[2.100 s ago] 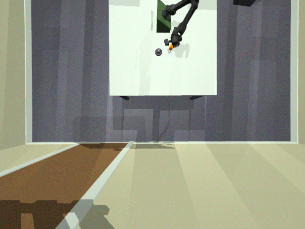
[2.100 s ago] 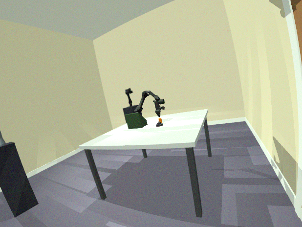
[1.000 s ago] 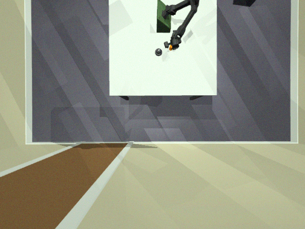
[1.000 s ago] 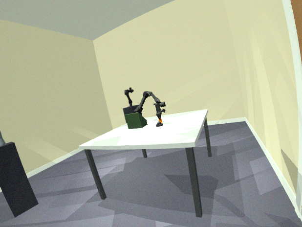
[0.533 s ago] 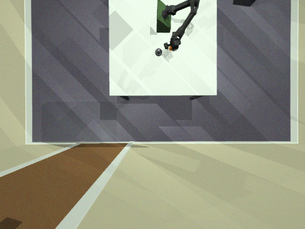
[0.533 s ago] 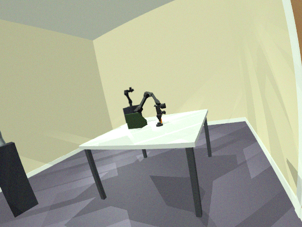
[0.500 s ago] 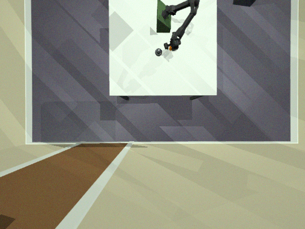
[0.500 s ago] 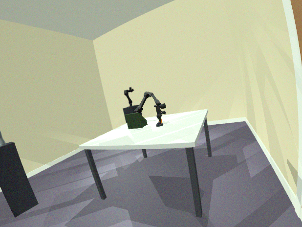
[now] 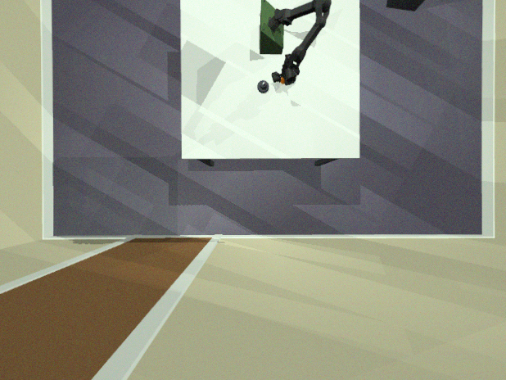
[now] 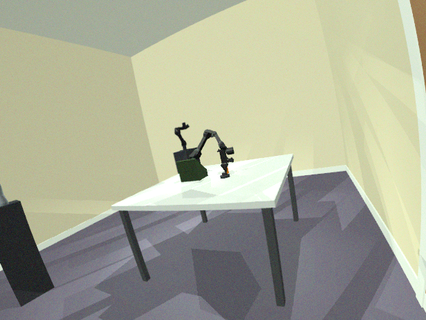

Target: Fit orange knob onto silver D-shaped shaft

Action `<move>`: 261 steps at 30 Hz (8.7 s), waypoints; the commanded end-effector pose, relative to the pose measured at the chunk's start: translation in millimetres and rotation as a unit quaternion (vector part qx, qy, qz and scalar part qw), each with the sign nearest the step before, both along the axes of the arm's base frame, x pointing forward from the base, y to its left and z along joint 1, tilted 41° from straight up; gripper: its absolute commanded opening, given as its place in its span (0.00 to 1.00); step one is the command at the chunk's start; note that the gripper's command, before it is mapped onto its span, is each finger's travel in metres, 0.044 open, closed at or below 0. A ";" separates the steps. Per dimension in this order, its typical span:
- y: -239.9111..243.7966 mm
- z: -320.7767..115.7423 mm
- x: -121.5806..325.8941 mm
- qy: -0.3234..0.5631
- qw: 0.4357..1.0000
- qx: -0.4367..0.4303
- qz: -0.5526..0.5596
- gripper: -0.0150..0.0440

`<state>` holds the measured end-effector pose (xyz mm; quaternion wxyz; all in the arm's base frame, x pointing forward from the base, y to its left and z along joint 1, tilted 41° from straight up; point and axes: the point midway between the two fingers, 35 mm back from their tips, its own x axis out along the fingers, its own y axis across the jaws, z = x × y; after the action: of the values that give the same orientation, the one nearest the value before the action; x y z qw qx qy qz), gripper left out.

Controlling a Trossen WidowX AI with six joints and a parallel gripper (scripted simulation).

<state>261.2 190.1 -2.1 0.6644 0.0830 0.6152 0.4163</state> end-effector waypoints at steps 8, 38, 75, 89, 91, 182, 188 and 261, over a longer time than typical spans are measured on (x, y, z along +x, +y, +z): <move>-0.5 -1.3 -1.0 0.002 1.000 -0.002 -0.002 0.49; -57.0 55.9 17.7 0.000 1.000 -0.009 -0.002 0.25; -110.0 73.7 34.0 0.001 1.000 -0.006 -0.002 0.25; -126.5 38.5 54.2 0.000 1.000 -0.007 -0.002 0.25; -128.9 33.3 56.7 0.000 1.000 -0.007 -0.002 0.25; -140.7 -51.3 78.3 -0.068 0.995 0.005 0.076 0.25; -142.5 -49.6 78.4 -0.068 0.995 0.005 0.076 0.25; -143.6 -48.8 70.8 -0.135 0.979 0.015 0.154 0.25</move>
<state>334.1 48.9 -51.4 0.6661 -0.0610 0.5190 0.5322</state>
